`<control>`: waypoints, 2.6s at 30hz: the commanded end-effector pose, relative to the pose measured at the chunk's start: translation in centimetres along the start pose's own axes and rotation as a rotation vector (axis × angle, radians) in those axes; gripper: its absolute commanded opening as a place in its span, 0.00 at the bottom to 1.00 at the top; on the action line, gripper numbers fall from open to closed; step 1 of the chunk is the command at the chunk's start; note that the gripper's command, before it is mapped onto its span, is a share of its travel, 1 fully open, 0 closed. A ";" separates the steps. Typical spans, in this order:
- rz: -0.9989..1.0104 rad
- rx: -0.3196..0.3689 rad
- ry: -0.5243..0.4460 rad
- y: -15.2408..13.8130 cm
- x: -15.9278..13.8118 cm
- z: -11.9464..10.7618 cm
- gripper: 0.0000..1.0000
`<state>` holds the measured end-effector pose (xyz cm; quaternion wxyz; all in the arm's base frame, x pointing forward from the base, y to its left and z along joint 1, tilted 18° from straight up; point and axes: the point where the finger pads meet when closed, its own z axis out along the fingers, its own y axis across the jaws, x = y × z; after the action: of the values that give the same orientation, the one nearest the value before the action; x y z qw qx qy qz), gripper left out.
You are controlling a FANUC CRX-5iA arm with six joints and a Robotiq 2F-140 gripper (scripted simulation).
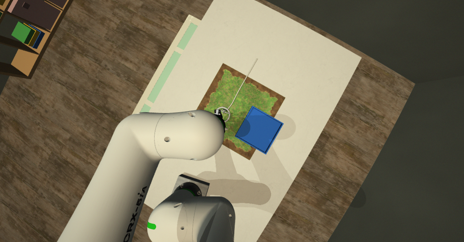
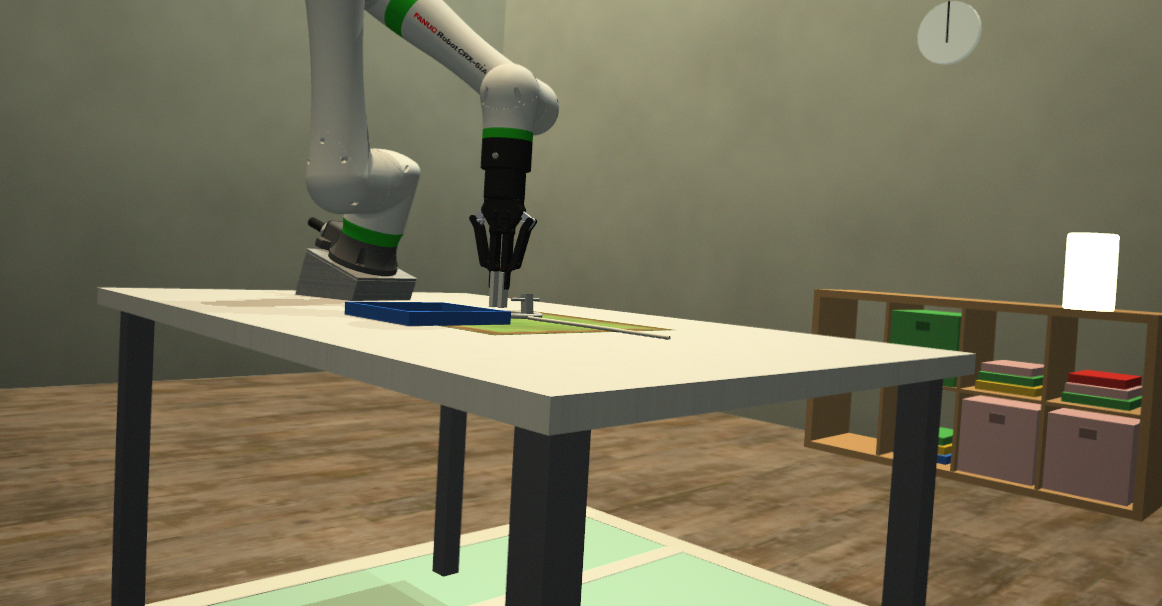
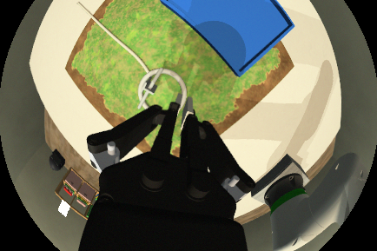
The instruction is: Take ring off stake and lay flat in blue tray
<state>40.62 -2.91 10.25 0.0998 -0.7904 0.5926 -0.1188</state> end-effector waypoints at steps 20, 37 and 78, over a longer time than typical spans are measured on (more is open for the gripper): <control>0.000 0.001 0.000 -0.1 0.0 0.0 0.16; 0.000 0.001 0.000 -0.1 0.0 0.0 0.16; 0.000 0.001 0.000 -0.1 0.0 0.0 0.24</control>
<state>40.62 -2.91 10.25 0.0998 -0.7904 0.5926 -0.1188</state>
